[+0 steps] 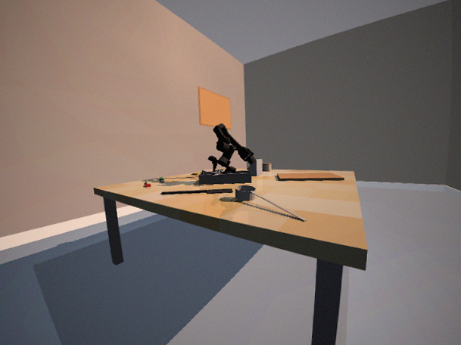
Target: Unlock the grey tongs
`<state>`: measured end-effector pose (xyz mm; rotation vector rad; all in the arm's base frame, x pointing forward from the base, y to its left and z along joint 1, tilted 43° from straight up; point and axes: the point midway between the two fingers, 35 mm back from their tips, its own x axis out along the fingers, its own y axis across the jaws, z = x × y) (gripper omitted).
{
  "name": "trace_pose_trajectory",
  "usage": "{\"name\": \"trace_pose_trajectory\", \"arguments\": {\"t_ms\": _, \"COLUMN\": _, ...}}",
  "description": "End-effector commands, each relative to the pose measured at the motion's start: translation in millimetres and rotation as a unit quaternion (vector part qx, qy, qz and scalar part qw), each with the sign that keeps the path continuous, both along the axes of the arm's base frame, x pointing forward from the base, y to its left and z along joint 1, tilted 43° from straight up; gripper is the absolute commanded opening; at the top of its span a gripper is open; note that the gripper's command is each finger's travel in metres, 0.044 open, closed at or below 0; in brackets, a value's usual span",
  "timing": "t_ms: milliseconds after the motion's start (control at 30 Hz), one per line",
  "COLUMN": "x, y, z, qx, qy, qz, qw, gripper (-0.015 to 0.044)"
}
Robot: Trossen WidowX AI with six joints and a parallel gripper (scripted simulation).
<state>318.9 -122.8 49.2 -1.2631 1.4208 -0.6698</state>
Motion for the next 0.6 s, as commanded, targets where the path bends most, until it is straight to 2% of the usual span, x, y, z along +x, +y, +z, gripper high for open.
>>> {"name": "trace_pose_trajectory", "arguments": {"t_ms": 0, "x": 0.2, "y": 0.8, "z": -0.1, "qx": 0.0, "qy": 0.0, "qz": 0.0, "qw": 1.0, "gripper": 0.0208}}
{"name": "trace_pose_trajectory", "arguments": {"t_ms": 133, "x": 0.2, "y": 0.8, "z": -0.1, "qx": 0.0, "qy": 0.0, "qz": 0.0, "qw": 1.0, "gripper": 0.0103}}
{"name": "trace_pose_trajectory", "arguments": {"t_ms": 467, "x": 0.2, "y": 0.8, "z": -0.1, "qx": 0.0, "qy": 0.0, "qz": 0.0, "qw": 1.0, "gripper": 0.0036}}
{"name": "trace_pose_trajectory", "arguments": {"t_ms": 567, "x": 0.2, "y": 0.8, "z": -0.1, "qx": 0.0, "qy": 0.0, "qz": 0.0, "qw": 1.0, "gripper": -0.0043}}
